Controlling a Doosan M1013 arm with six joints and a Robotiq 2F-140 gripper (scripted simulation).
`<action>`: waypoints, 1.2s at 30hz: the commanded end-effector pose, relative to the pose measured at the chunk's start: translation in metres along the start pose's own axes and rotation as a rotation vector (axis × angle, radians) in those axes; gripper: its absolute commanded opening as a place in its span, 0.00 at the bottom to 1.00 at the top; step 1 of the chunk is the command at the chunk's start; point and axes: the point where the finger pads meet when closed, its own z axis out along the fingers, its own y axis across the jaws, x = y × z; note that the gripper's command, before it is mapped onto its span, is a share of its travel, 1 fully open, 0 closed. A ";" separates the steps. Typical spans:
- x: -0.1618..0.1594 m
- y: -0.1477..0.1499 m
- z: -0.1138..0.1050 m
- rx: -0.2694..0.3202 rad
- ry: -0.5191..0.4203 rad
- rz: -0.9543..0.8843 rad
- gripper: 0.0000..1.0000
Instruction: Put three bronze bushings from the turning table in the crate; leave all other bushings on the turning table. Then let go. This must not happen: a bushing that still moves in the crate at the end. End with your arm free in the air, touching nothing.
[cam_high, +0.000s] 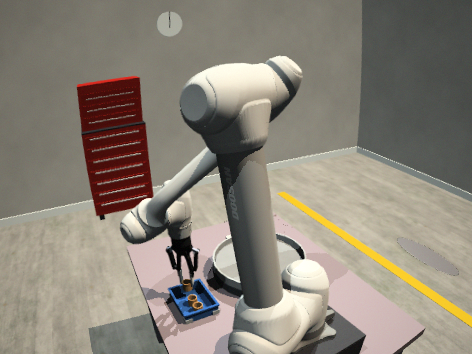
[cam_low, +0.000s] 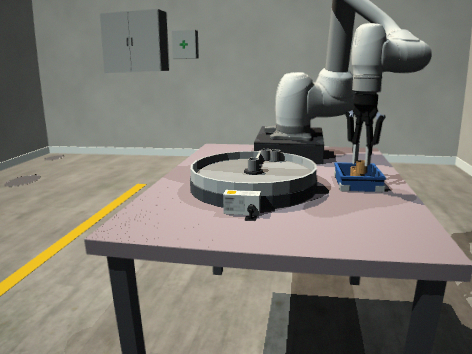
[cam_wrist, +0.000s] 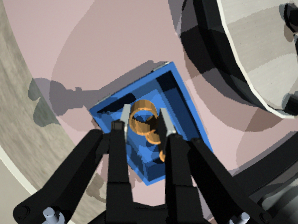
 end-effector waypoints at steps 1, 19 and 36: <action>0.000 0.000 0.001 0.000 0.000 0.000 0.00; 0.000 0.000 0.025 0.000 0.000 0.000 0.00; 0.000 0.000 0.041 0.000 0.000 0.000 0.00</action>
